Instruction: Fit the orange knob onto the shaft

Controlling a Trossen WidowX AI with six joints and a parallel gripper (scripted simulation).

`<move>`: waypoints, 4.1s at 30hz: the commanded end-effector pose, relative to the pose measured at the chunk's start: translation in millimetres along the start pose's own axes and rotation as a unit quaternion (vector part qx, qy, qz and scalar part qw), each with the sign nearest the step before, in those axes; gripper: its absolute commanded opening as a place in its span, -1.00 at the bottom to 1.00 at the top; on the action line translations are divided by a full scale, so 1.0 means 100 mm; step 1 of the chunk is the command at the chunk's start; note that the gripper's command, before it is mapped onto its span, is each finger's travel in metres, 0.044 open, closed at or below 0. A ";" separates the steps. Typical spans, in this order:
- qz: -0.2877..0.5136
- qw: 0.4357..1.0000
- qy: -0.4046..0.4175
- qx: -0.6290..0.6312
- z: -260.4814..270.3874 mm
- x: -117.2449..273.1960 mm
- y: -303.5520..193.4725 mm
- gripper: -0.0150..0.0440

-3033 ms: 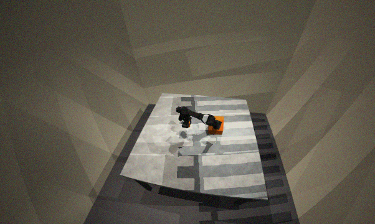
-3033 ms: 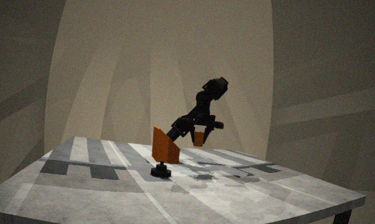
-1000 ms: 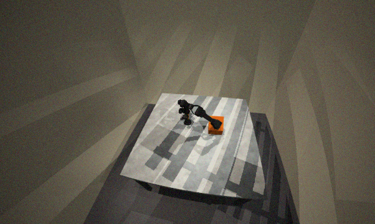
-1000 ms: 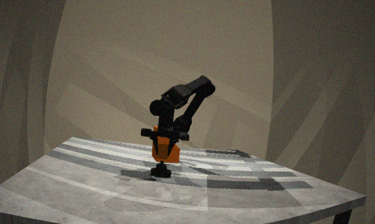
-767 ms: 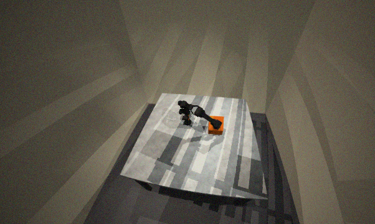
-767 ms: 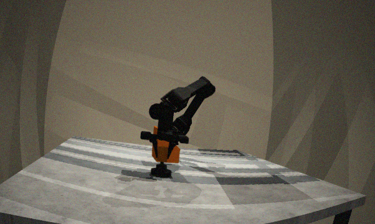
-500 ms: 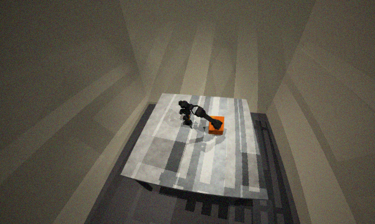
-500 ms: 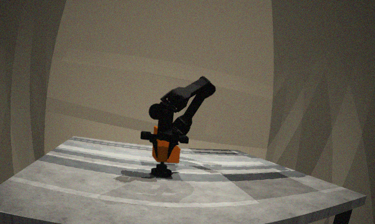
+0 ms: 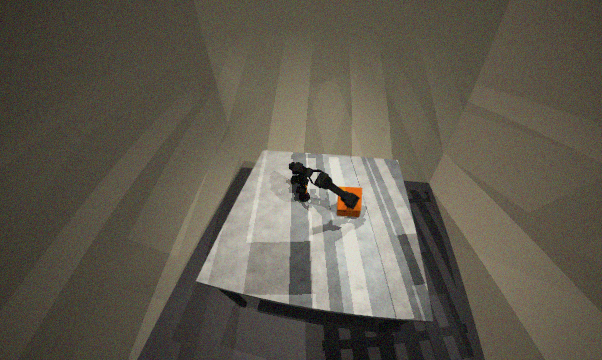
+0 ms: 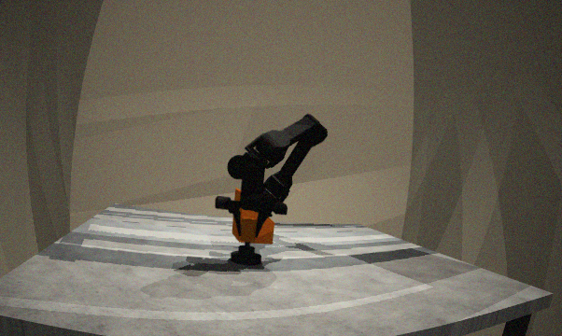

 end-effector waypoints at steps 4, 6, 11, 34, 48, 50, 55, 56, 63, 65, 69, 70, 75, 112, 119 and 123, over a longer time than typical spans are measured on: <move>-0.003 1.000 0.001 0.005 0.02 0.03 0.04 -0.49; -0.003 1.000 0.001 0.005 0.01 0.02 0.05 -0.49; -0.003 1.000 0.001 0.005 0.00 0.00 0.06 -0.49; -0.003 1.000 0.001 0.005 0.01 0.01 0.00 -0.49; -0.003 1.000 0.001 0.005 0.02 0.02 0.03 -0.49; -0.003 1.000 0.001 0.005 0.02 0.02 0.04 -0.49; -0.003 1.000 0.001 0.005 0.01 0.01 0.05 -0.49; -0.003 1.000 0.001 0.005 0.00 0.00 0.05 -0.49; -0.003 1.000 0.001 0.005 -0.01 -0.01 0.04 -0.49; -0.003 1.000 0.001 0.005 -0.01 -0.01 0.03 -0.49; -0.003 1.000 0.001 0.005 -0.01 -0.01 0.02 -0.49; -0.003 1.000 0.001 0.005 -0.01 -0.01 0.02 -0.49; -0.003 1.000 0.001 0.005 0.00 0.00 0.00 -0.49; -0.003 1.000 0.001 0.005 -0.01 0.00 0.03 -0.49; -0.003 0.999 0.001 0.049 0.00 0.00 0.01 -0.49; -0.003 0.994 0.001 0.109 0.02 0.01 0.00 -0.49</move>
Point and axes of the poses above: the point midway between the two fingers, 35 mm back from their tips, its own x axis back along the fingers, its own z axis across the jaws, y = z × x, the point moved 1 cm from there along x, back along the fingers, and after that the axes turned 12 degrees about -x, right-handed, at the moved point
